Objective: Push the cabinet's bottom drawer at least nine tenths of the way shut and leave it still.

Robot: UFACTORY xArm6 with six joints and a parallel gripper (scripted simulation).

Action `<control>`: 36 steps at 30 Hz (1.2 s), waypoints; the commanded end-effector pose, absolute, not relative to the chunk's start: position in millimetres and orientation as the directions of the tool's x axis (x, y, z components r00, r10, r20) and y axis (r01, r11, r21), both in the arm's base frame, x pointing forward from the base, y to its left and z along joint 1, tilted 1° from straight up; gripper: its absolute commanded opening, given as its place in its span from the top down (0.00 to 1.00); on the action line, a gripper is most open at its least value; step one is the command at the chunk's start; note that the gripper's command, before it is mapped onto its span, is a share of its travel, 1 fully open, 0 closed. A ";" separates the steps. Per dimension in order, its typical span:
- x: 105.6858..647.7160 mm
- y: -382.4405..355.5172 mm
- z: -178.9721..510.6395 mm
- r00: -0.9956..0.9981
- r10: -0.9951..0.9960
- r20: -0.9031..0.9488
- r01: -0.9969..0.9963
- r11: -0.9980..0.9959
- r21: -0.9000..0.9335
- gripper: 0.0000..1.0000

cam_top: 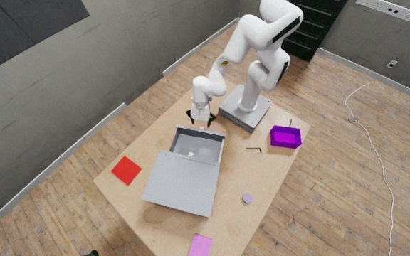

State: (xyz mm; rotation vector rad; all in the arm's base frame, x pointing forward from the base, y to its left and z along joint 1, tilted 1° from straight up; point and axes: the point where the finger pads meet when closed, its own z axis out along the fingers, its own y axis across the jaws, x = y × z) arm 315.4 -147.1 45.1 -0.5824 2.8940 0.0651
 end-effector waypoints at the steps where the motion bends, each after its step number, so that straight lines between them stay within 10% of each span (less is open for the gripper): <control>1: 316.6 -147.7 46.1 -0.905 -0.379 -0.195 -0.387 0.922 0.003 0.00; 3: 316.6 -147.7 46.1 -0.905 -0.379 -0.195 -0.387 0.922 0.003 0.00; 4: 316.6 -147.7 46.1 -0.905 -0.379 -0.195 -0.387 0.922 0.003 1.00; 36: 316.6 -147.7 46.1 -0.905 -0.379 -0.195 -0.387 0.922 0.003 1.00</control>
